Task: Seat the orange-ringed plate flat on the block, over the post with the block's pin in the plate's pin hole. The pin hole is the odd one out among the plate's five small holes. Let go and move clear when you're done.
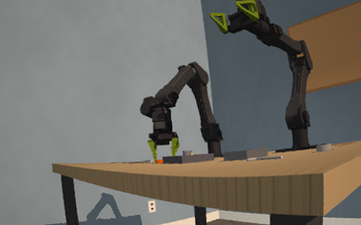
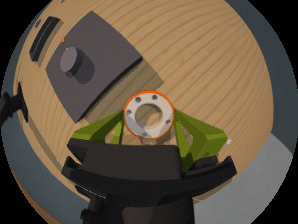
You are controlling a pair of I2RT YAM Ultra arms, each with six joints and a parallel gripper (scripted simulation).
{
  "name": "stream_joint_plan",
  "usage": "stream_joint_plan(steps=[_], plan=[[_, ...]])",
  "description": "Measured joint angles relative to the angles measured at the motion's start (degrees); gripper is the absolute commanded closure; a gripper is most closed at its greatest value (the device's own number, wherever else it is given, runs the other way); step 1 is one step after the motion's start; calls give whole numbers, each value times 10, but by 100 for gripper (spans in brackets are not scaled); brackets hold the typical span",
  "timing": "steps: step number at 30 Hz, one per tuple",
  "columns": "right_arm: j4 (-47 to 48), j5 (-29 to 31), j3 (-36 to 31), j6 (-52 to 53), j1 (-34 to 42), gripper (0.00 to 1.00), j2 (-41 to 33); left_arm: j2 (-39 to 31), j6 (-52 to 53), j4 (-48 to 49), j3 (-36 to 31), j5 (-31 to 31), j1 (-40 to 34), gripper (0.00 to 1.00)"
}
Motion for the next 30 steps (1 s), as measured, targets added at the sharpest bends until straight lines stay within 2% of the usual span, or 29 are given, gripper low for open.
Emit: stream_joint_plan(steps=[24, 30], plan=[[-59, 0, 38, 0, 0, 100, -28, 0, 0, 0, 0, 0, 0, 0], [-14, -30, 61, 0, 15, 100, -28, 0, 0, 0, 0, 0, 0, 0]])
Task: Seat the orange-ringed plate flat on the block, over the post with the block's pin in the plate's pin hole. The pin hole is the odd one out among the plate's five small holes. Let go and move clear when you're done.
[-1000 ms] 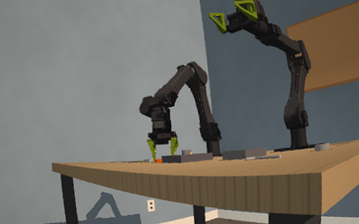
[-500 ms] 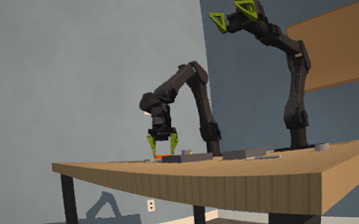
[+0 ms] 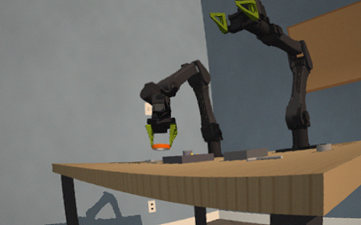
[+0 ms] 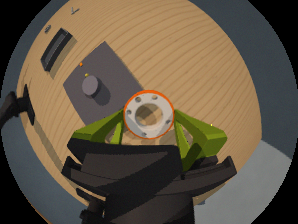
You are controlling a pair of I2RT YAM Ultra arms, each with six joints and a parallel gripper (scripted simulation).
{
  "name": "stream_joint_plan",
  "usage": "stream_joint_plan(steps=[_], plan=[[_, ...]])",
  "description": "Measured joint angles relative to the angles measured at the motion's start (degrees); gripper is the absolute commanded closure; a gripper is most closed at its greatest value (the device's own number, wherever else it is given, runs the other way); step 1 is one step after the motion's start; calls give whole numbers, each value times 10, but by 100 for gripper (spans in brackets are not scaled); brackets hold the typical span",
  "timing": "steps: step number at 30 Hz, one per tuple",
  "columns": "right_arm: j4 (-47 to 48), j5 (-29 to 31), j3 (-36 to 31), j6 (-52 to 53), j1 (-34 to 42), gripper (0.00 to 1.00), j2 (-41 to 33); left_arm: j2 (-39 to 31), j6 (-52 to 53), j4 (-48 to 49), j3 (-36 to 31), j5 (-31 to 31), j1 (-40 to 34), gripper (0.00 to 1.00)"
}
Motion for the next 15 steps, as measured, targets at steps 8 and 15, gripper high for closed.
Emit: stream_joint_plan(steps=[8, 15], plan=[[-68, 17, 9, 0, -8, 100, -17, 0, 0, 0, 0, 0, 0, 0], [-107, 24, 21, 0, -9, 100, -18, 0, 0, 0, 0, 0, 0, 0]])
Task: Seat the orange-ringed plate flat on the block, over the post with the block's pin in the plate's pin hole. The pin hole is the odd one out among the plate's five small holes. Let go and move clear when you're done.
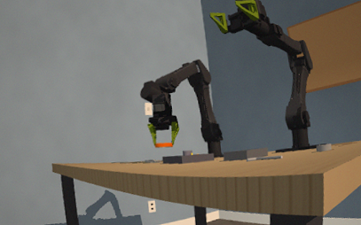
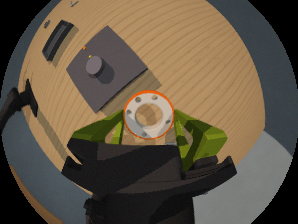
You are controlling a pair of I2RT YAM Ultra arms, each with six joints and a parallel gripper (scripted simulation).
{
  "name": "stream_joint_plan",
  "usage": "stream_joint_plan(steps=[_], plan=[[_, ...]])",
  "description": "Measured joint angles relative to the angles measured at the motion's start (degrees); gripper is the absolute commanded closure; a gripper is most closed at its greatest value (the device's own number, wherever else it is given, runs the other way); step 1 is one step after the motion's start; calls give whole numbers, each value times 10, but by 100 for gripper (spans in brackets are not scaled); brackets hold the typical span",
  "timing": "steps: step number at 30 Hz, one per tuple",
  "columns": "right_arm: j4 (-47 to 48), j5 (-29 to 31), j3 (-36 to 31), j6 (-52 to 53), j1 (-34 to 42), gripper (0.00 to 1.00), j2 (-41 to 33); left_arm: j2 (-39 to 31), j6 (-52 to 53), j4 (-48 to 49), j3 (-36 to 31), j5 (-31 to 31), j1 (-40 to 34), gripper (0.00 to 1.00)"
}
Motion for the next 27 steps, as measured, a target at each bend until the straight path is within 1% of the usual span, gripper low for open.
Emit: stream_joint_plan(steps=[3, 10, 15, 21, 27], plan=[[-5, 3, 9, 7, 10, 100, 5, 0, 0, 0, 0, 0, 0, 0], [-7, 19, 50, 50, 92, 100, 43, 0, 0, 0, 0, 0, 0, 0], [-12, 26, 67, 67, 115, 100, 54, 0, 0, 0, 0, 0, 0, 0], [-10, 29, 92, 87, 166, 100, 78, 0, 0, 0, 0, 0, 0, 0], [-10, 31, 99, 92, 172, 100, 79, 0, 0, 0, 0, 0, 0, 0]])
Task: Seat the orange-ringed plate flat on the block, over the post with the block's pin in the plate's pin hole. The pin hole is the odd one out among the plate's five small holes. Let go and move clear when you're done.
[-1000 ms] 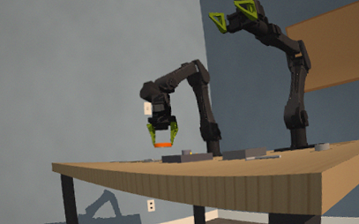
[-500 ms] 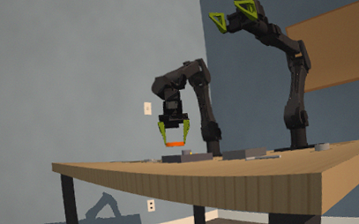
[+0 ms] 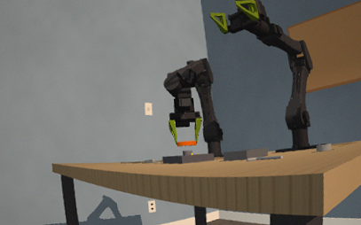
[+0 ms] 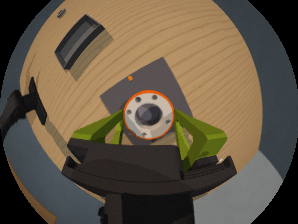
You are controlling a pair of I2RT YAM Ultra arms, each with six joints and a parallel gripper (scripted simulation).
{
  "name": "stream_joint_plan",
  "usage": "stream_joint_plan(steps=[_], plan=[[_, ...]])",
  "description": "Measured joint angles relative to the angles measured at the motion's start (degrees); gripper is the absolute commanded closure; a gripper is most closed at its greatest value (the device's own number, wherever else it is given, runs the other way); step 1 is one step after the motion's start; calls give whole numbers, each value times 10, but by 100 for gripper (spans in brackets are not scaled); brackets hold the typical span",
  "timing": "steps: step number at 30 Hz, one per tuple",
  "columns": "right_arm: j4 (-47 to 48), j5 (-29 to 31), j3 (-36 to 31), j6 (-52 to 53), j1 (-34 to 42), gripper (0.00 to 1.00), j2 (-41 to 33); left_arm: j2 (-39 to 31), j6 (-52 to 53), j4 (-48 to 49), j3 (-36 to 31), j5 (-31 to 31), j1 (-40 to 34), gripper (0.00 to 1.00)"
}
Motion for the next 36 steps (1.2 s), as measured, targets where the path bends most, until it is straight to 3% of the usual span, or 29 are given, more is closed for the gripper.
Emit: stream_joint_plan(steps=[36], plan=[[28, 0, -21, 1, 1, 100, 9, 0, 0, 0, 0, 0, 0, 0]])
